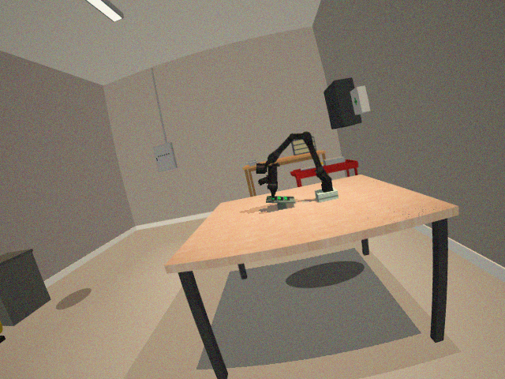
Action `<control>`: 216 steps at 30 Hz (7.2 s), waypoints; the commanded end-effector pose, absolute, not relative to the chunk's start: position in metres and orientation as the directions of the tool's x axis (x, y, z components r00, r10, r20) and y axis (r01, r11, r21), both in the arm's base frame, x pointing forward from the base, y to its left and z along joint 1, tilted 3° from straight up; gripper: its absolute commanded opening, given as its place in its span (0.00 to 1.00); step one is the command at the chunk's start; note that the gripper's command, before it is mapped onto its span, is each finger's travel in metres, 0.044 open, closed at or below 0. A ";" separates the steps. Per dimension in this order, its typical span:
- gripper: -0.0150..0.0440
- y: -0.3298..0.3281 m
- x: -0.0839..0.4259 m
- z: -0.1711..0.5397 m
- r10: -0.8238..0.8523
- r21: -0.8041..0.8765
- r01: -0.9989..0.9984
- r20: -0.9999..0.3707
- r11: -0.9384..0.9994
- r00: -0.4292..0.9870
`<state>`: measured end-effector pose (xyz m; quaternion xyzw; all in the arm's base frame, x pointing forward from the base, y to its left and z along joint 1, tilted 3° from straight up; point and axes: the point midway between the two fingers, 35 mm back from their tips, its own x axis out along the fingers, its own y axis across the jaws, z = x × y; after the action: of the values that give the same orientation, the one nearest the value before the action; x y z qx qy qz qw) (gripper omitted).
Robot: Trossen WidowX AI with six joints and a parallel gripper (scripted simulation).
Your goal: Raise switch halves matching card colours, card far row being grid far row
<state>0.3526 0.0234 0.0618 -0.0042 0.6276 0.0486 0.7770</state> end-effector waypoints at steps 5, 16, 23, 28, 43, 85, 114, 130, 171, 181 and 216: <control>0.25 0.021 0.347 0.093 0.072 0.055 -0.081 -0.973 0.995 0.220; 0.25 -0.010 0.315 0.116 0.071 0.053 -0.081 -0.970 0.995 0.231; 0.25 -0.024 0.305 0.101 0.069 0.052 -0.080 -0.973 0.995 0.222; 0.25 -0.022 0.310 0.078 0.068 0.052 -0.081 -0.976 0.995 0.205; 0.25 -0.020 0.315 0.058 0.068 0.053 -0.081 -0.976 0.995 0.206; 0.25 -0.020 0.317 0.052 0.068 0.053 -0.081 -0.976 0.995 0.206; 0.25 -0.021 0.315 0.063 0.069 0.052 -0.084 -0.975 0.995 0.210; 0.25 0.034 0.258 0.105 0.075 0.058 -0.081 -0.971 0.995 0.226; 0.25 0.039 0.272 0.048 0.074 0.059 -0.081 -0.977 0.995 0.202; 0.25 0.039 0.272 0.047 0.074 0.059 -0.081 -0.977 0.995 0.202; 0.25 0.039 0.273 0.043 0.074 0.059 -0.081 -0.977 0.995 0.202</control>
<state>0.2728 0.0394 0.0434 -0.0034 0.6301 0.0528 0.7747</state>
